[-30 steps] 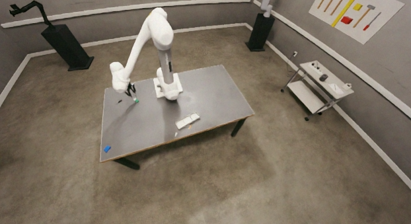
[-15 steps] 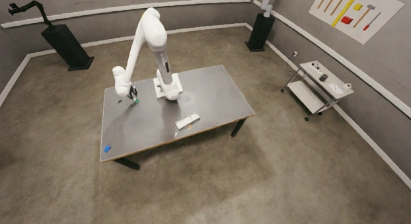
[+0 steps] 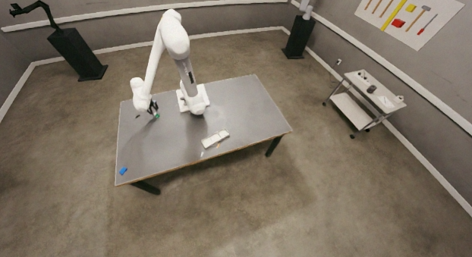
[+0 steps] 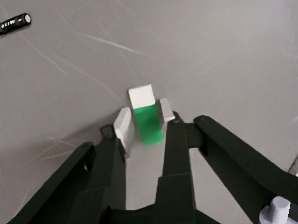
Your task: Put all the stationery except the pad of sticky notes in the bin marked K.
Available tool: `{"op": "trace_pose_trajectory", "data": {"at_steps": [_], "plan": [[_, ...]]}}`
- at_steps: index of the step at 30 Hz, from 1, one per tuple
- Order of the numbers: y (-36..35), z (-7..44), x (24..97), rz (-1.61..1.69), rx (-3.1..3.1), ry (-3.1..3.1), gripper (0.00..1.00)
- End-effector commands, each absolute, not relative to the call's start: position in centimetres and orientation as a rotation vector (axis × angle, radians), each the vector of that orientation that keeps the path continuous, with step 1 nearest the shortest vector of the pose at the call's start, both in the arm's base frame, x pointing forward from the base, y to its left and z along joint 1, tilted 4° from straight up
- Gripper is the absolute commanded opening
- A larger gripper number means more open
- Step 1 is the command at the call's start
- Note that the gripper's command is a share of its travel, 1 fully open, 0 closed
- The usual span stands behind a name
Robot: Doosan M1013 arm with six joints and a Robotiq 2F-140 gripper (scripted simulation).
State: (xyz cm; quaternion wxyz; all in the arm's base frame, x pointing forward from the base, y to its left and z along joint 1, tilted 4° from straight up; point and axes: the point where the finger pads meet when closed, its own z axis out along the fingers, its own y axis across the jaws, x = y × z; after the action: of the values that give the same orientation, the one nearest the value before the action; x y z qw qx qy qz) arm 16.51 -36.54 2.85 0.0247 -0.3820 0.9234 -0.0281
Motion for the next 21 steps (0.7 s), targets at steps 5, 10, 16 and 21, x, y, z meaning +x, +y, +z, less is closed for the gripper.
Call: {"op": "trace_pose_trajectory", "data": {"at_steps": [5, 10, 16, 21], "plan": [[-36.54, 2.85, 16.52, -0.087, -1.182, 2.856, 0.31], [-36.53, 2.85, 16.52, -0.087, -1.182, 2.856, 0.20], [-36.53, 2.85, 16.52, -0.087, -1.182, 2.856, 0.20], [-36.53, 2.85, 16.52, -0.087, -1.182, 2.856, 0.20]]}}
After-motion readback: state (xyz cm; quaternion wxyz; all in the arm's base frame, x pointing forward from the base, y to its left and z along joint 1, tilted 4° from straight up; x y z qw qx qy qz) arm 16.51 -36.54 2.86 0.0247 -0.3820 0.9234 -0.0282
